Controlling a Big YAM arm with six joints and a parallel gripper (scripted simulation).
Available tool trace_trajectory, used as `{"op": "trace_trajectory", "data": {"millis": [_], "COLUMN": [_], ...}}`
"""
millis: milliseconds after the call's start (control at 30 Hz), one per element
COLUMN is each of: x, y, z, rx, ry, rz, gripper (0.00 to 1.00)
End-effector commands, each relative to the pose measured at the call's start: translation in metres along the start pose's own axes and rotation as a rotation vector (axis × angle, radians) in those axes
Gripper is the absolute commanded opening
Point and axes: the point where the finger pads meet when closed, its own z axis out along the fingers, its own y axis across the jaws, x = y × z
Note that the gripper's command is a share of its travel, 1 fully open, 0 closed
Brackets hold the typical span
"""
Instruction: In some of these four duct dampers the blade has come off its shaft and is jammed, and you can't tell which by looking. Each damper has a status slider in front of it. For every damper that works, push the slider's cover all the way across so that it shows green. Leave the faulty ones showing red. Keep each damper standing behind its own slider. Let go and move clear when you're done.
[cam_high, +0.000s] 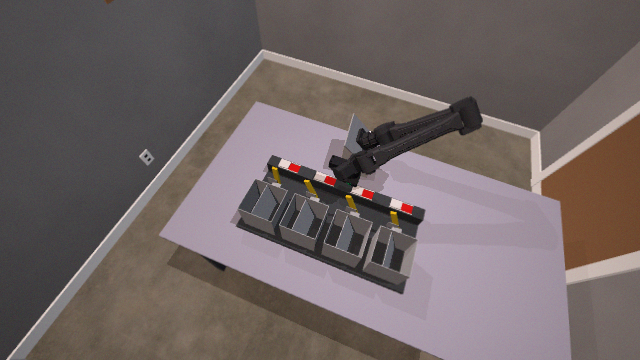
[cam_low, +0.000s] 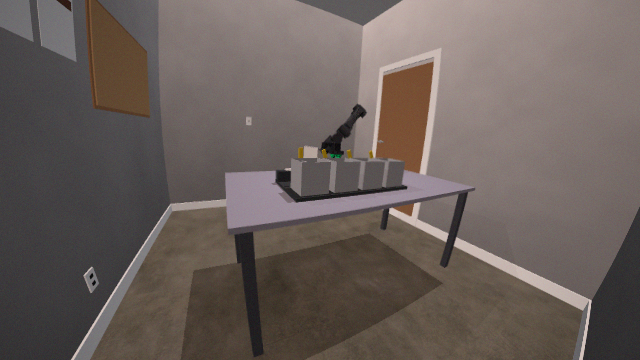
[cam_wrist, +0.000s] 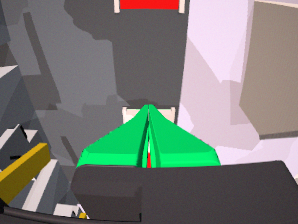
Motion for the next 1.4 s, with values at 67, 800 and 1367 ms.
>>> {"op": "trace_trajectory", "data": {"millis": [67,800,1367], "x": [0.002,0.003,0.003], "y": [-0.001,-0.001,0.001], "z": [0.009,0.018,0.019], "rx": [0.012,0.013,0.011], "ry": [0.001,0.001,0.0], "rz": [0.009,0.01,0.008], "gripper": [0.0,0.0,0.0]}}
